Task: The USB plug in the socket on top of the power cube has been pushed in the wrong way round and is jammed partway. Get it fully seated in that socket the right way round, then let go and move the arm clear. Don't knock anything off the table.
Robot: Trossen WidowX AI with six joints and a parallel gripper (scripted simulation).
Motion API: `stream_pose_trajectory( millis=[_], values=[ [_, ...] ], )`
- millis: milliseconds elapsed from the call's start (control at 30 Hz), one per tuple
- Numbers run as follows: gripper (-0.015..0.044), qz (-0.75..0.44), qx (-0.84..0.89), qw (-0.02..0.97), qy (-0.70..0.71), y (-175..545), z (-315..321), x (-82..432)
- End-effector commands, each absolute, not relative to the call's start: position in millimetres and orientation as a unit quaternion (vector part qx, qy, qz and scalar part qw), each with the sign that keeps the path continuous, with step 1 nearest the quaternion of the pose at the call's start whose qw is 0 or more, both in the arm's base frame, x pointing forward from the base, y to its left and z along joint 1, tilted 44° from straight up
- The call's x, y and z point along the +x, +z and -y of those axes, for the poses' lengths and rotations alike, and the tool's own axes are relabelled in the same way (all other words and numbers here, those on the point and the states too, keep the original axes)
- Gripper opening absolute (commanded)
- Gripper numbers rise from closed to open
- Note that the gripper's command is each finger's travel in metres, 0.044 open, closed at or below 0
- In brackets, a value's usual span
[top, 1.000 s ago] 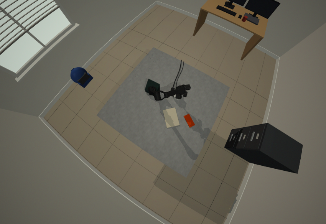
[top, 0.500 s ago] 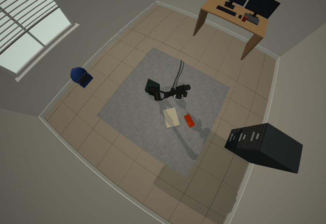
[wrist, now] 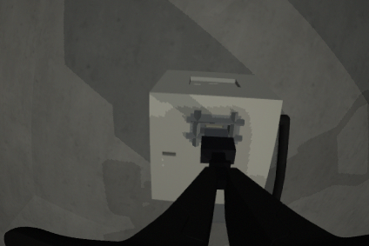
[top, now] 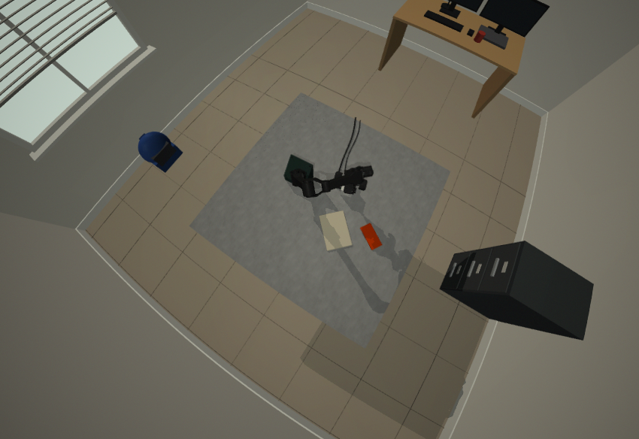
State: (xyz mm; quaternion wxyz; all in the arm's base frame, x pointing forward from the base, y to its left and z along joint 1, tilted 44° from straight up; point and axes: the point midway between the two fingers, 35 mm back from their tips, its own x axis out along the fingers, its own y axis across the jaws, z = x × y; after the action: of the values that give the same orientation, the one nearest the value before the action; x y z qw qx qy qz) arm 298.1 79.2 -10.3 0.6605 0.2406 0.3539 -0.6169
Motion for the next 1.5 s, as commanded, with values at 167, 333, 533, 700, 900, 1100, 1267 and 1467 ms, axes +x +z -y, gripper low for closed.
stream_pose_trajectory(
  millis=[167,333,533,700,900,1100,1267,1467],
  values=[
    [0.0000,-0.354,0.243,0.659,-0.617,-11.6,-78.9,298.1],
    [0.0000,-0.354,0.243,0.659,-0.617,-12.0,-78.5,298.1],
    [0.0000,-0.354,0.243,0.659,-0.617,-12.5,-78.0,298.1],
    [0.0000,-0.354,0.243,0.659,-0.617,-13.0,-77.5,298.1],
    [0.0000,-0.354,0.243,0.659,-0.617,-13.5,-77.0,298.1],
    [0.0000,-0.354,0.243,0.659,-0.617,-14.0,-76.5,298.1],
    [0.0000,-0.354,0.243,0.659,-0.617,-14.4,-76.1,298.1],
    [0.0000,-0.354,0.243,0.659,-0.617,-15.0,-75.6,298.1]
  ],
)
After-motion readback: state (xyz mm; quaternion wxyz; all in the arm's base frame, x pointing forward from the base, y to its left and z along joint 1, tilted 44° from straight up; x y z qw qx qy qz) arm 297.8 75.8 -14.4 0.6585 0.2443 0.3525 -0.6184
